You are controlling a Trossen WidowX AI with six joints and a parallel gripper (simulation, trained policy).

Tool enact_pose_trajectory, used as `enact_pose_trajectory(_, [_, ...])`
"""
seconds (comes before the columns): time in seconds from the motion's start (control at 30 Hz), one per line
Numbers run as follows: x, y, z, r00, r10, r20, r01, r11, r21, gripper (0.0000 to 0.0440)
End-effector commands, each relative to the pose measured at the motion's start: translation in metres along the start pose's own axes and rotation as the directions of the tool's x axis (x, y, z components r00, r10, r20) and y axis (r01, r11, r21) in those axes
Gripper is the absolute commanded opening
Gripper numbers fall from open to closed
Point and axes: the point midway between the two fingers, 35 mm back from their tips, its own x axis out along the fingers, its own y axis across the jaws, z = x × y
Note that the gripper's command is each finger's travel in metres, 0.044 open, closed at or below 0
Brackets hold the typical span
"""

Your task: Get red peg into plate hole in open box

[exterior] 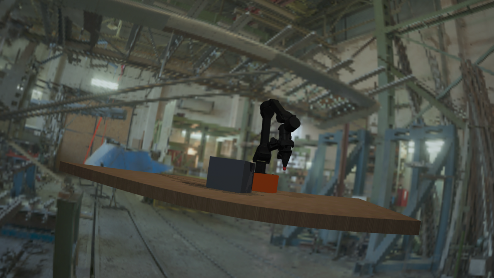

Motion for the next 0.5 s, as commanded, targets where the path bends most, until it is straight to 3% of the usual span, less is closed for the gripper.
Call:
enact_pose_trajectory(0.0, [-0.014, 0.015, 0.01, 0.999, 0.037, 0.017, -0.037, 0.999, -0.01, 0.0])
enact_pose_trajectory(0.47, [-0.048, 0.045, 0.06, 0.991, 0.084, 0.104, -0.084, 0.996, -0.007, 0.0])
